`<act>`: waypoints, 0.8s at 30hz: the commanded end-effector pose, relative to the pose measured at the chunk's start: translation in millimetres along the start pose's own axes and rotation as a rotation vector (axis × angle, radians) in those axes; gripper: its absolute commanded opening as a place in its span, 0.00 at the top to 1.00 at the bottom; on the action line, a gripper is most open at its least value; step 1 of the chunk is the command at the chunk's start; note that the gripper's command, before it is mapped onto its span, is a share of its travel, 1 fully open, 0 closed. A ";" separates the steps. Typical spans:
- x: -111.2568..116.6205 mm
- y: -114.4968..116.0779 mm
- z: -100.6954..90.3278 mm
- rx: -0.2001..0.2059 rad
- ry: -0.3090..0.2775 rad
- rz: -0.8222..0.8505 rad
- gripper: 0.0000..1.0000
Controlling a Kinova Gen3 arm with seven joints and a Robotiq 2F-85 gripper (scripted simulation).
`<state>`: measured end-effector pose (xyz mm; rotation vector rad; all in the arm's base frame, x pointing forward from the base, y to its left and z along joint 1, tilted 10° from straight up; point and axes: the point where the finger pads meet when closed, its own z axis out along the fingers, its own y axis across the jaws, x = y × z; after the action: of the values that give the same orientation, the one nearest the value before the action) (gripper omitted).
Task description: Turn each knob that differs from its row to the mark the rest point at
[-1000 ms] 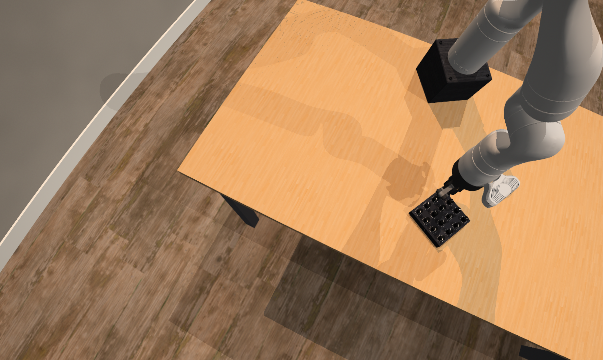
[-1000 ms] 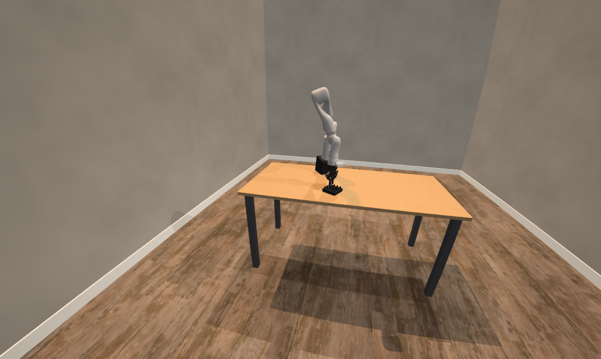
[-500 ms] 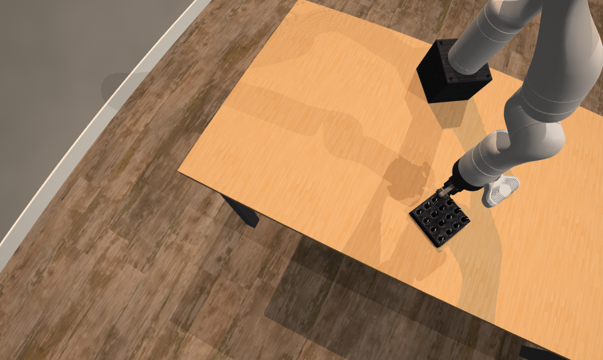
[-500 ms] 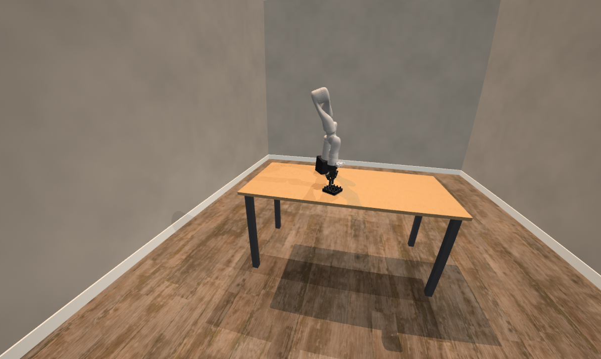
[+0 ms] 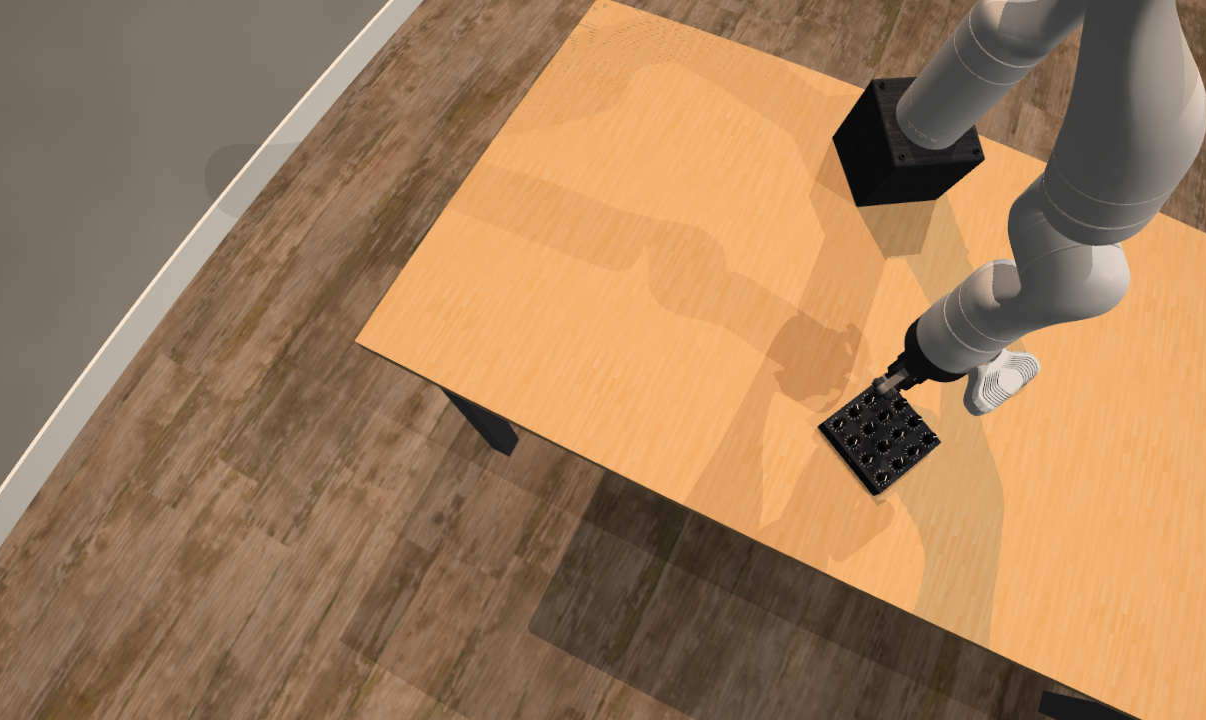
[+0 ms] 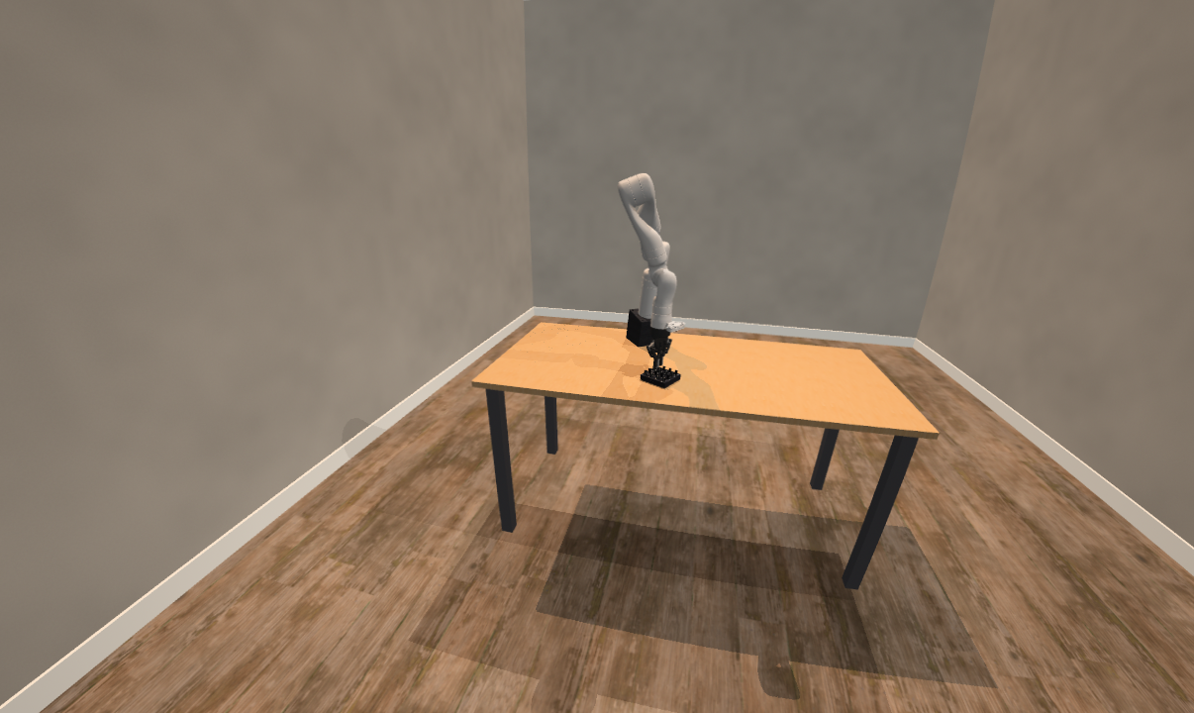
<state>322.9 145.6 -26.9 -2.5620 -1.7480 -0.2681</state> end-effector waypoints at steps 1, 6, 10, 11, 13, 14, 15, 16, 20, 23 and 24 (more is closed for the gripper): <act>0.2 0.3 -0.4 -0.001 0.001 0.000 0.81; 0.2 0.3 -0.4 -0.001 0.001 0.000 0.92; 0.2 0.3 -0.4 -0.001 0.001 0.000 0.92; 0.2 0.3 -0.4 -0.001 0.001 0.000 0.92; 0.2 0.3 -0.4 -0.001 0.001 0.000 0.92; 0.2 0.3 -0.4 -0.001 0.001 0.000 0.92; 0.2 0.3 -0.4 -0.001 0.001 0.000 0.92; 0.2 0.3 -0.4 -0.001 0.001 0.000 0.92; 0.2 0.3 -0.4 -0.001 0.001 0.000 0.92; 0.2 0.3 -0.4 -0.001 0.001 0.000 0.92; 0.2 0.3 -0.4 -0.001 0.001 0.000 0.92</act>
<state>323.0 145.5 -26.8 -2.5622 -1.7481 -0.2683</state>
